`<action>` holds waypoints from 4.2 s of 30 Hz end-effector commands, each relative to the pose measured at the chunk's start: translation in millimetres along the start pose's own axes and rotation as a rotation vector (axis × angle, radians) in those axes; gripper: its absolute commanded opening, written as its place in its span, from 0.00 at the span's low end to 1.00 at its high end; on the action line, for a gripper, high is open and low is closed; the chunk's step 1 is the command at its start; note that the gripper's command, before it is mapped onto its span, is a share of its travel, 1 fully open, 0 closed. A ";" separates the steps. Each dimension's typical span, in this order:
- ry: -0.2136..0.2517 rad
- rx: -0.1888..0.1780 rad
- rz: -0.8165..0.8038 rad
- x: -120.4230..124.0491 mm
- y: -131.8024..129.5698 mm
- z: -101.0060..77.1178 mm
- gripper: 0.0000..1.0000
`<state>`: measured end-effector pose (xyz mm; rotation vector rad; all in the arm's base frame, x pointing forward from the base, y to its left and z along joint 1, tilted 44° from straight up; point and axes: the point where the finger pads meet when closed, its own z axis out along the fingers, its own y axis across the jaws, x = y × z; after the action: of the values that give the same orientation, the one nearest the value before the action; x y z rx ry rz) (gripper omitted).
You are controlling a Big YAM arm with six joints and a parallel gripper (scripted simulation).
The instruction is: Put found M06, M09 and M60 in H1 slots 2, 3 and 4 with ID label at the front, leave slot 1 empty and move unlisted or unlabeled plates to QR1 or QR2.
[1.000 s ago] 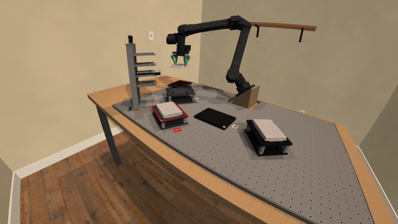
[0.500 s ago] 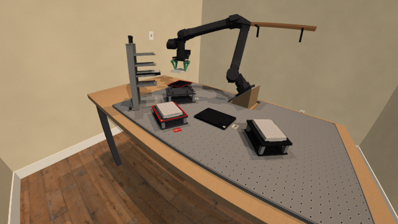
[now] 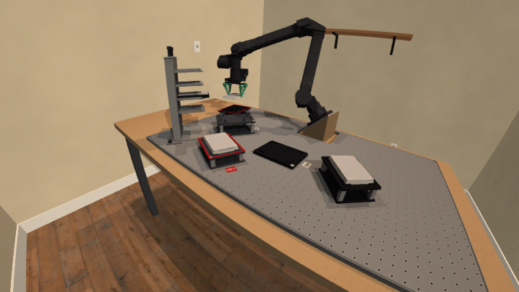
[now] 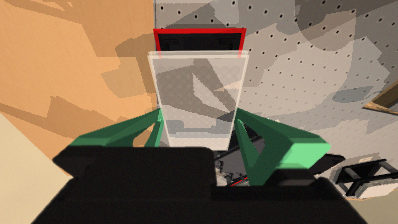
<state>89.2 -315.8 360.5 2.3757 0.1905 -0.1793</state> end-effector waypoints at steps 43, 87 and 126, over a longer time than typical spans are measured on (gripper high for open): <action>0.004 -0.032 0.011 -2.1 10.9 -11.6 0.86; -0.007 -0.001 -0.004 -1.9 2.0 28.1 0.86; -0.007 -0.001 -0.004 -2.5 1.6 51.6 0.86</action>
<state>86.3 -344.9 329.5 2.3657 0.1927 -0.1739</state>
